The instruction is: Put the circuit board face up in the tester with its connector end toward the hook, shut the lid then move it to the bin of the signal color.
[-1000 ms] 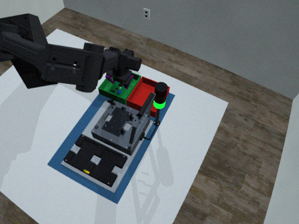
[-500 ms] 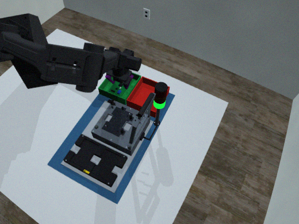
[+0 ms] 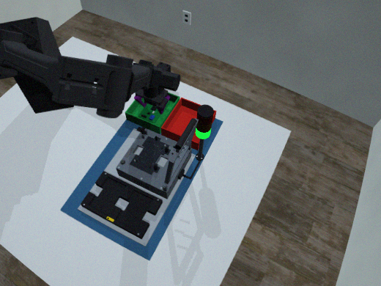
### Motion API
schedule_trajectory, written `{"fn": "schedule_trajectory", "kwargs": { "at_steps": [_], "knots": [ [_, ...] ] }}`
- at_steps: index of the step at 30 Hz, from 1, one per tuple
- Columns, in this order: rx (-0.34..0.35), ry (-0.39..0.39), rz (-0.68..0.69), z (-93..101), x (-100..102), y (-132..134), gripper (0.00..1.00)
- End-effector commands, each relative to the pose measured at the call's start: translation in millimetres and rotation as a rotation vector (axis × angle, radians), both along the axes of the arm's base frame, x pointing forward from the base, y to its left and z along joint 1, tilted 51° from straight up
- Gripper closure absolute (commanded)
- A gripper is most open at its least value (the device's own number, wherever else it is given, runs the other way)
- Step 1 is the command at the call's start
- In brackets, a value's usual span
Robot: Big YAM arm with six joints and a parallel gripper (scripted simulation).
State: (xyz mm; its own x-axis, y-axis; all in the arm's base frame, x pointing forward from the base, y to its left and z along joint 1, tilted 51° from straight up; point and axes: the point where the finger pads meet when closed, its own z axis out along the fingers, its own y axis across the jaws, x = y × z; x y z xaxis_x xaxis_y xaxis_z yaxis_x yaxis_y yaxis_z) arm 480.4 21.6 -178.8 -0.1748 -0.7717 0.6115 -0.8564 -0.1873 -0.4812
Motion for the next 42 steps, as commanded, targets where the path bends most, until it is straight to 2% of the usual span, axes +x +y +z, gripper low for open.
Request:
{"fn": "schedule_trajectory", "kwargs": {
  "at_steps": [1,8,42],
  "knots": [
    [0.002,-0.005,-0.003,2.0,3.5,-4.5,0.28],
    [0.0,0.001,-0.002,-2.6,3.1,-5.4,0.28],
    [0.001,0.0,-0.003,-0.3,2.4,-6.0,0.28]
  ]
}}
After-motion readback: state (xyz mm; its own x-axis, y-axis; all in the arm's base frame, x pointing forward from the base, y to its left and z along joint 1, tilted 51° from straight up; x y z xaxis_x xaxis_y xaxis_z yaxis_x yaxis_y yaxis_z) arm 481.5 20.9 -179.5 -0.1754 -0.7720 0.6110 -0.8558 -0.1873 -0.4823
